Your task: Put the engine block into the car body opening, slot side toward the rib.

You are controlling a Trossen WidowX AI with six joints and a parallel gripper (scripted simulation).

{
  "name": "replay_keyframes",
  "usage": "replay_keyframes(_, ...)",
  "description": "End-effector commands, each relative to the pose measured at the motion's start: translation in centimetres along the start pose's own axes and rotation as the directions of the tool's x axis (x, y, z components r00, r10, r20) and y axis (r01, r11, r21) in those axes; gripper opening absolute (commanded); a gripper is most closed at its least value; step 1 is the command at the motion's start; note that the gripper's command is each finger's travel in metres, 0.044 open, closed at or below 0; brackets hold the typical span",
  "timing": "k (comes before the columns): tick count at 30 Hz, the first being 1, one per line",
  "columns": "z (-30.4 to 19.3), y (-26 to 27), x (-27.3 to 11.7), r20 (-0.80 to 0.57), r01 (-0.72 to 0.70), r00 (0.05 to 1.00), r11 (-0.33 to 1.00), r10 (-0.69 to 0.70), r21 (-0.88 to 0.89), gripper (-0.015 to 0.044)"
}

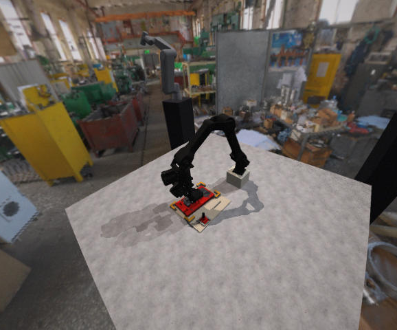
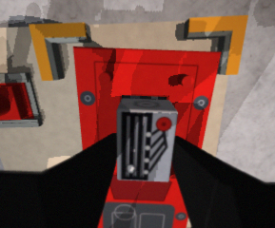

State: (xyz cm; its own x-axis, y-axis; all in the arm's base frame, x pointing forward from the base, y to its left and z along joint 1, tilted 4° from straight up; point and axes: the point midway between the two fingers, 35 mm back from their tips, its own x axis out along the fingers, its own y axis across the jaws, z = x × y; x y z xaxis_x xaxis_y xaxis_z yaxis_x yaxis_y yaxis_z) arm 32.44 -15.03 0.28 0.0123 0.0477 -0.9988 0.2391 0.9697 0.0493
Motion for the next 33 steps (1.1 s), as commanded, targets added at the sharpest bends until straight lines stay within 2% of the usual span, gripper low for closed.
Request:
replay_keyframes(1,-0.07,-0.04,0.12,-0.002,0.003,1.0,1.0,-0.003,0.0,0.016)
replay_keyframes(33,-0.09,-0.02,0.58,-0.002,0.003,1.0,1.0,-0.003,0.0,0.016)
